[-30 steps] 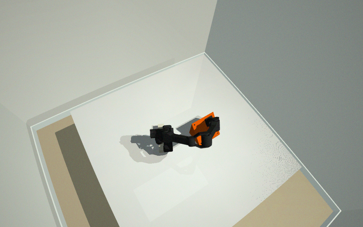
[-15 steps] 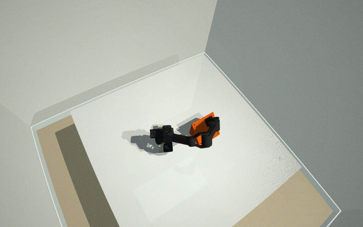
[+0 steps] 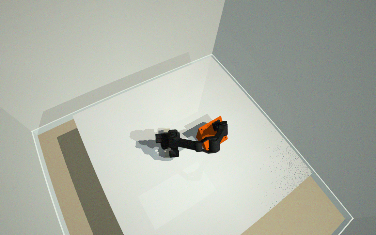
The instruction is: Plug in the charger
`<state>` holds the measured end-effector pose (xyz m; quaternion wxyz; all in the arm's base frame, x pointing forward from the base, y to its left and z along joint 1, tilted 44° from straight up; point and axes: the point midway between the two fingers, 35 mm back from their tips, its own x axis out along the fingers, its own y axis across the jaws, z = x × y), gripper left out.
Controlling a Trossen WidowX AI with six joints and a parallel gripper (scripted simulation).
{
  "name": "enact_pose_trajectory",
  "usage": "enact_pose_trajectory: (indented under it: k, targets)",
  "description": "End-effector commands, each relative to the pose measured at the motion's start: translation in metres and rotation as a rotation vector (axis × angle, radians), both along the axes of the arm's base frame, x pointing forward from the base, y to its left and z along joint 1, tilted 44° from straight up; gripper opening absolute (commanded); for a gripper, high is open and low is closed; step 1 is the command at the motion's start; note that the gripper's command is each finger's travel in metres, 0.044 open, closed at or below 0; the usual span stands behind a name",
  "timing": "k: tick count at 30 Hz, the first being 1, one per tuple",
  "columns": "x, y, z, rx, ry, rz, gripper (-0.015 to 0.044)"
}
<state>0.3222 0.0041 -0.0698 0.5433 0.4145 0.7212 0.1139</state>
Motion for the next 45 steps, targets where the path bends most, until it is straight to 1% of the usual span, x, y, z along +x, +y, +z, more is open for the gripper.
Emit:
enact_pose_trajectory:
  k: [1, 45]
  targets:
    - [-0.001, 0.001, 0.001, 0.001, -0.002, -0.003, 0.0440]
    - [-0.013, 0.005, 0.005, -0.008, -0.022, -0.009, 0.0440]
